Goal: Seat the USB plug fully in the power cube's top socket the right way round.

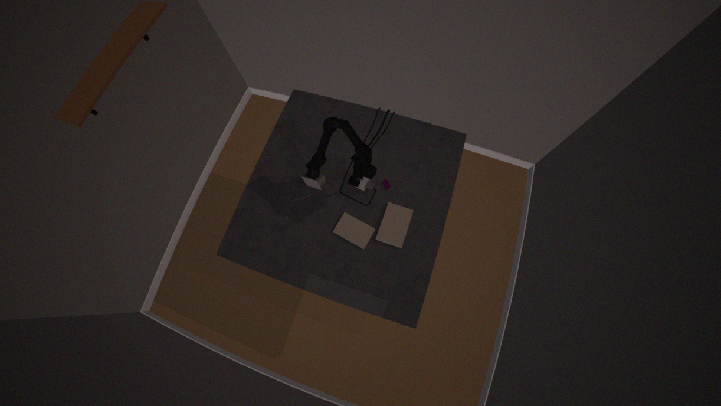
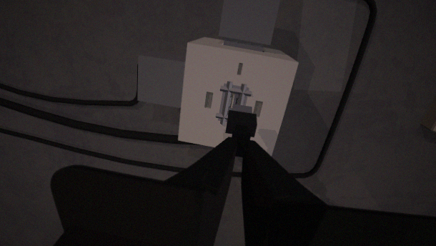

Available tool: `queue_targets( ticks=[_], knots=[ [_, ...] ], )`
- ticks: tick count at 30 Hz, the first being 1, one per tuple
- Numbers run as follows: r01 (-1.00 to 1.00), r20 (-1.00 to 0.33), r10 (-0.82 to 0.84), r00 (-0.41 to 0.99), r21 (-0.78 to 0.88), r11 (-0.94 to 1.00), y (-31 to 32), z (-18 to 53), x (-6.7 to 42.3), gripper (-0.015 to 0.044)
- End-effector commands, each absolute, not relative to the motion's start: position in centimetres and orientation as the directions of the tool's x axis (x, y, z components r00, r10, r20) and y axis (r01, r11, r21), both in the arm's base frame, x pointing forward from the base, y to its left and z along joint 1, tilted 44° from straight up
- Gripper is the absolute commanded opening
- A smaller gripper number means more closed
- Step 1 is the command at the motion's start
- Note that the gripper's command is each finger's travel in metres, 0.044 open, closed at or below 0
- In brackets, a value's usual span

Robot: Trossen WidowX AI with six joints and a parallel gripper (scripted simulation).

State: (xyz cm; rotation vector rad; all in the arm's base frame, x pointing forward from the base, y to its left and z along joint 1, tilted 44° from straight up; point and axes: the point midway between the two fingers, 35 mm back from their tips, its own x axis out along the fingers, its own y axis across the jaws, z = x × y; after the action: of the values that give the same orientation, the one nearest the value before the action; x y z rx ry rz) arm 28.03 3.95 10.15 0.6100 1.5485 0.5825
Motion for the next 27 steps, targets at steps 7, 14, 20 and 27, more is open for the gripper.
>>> queue_targets(
  ticks=[7,14,20,27],
  knots=[
    [0.287,-0.726,0.686,-0.048,0.648,0.706,3.95,10.13,28.05,0.0],
    [0.456,-0.726,0.686,-0.048,0.595,0.662,3.95,10.13,28.05,0.0],
    [0.59,-0.726,0.686,-0.048,0.534,0.606,3.95,10.13,28.05,0.0],
    [0.727,-0.726,0.686,-0.048,0.446,0.523,3.95,10.13,28.05,0.0]
  ],
)
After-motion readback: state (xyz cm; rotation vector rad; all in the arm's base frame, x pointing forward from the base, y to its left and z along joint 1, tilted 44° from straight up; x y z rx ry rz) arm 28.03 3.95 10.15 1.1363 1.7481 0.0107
